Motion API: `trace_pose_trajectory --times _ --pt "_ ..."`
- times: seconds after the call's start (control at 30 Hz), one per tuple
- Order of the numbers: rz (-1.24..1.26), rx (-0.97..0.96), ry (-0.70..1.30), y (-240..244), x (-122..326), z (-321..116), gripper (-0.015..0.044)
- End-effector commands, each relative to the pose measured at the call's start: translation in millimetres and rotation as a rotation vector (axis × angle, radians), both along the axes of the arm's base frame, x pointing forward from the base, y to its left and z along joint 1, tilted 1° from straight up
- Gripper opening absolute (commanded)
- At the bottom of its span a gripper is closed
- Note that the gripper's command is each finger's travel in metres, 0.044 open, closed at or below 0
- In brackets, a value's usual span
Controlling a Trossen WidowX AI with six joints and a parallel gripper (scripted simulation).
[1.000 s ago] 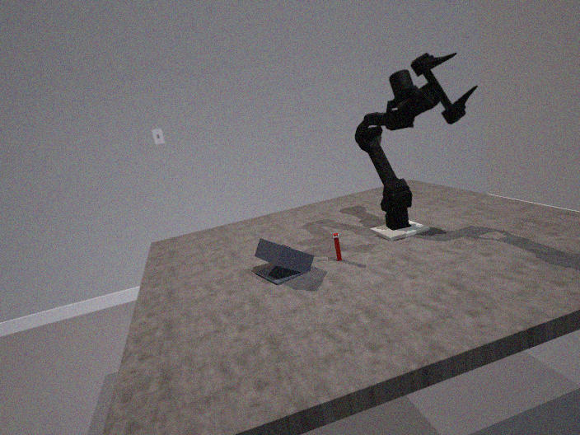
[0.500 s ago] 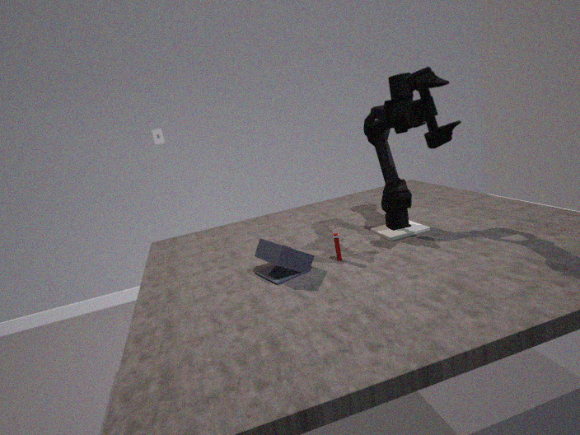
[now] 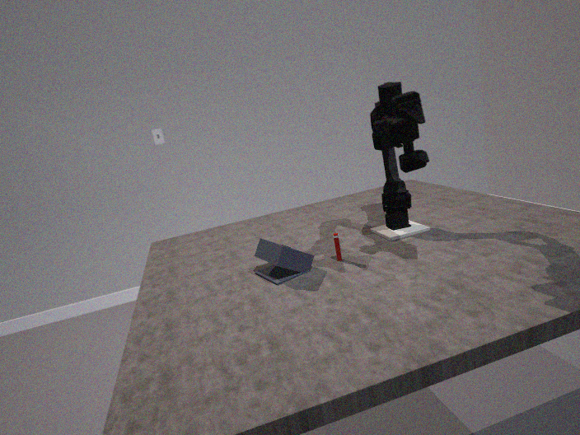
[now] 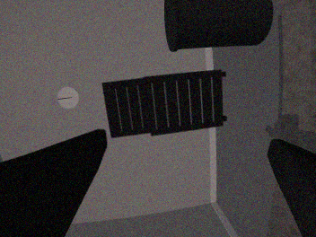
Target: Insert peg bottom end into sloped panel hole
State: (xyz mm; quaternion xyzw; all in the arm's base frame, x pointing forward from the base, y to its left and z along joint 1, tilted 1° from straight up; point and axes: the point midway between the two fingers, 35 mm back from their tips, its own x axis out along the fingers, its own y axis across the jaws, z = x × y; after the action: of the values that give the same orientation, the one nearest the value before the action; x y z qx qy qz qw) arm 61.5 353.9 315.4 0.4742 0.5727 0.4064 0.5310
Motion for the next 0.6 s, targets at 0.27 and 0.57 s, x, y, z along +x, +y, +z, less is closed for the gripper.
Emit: trace_pose_trajectory --times 0.27,0.57 --pt "-0.146 -0.267 -0.068 -6 63 -49 0.0440" --pt "-0.222 -0.470 -0.086 -24 106 -84 0.0440"
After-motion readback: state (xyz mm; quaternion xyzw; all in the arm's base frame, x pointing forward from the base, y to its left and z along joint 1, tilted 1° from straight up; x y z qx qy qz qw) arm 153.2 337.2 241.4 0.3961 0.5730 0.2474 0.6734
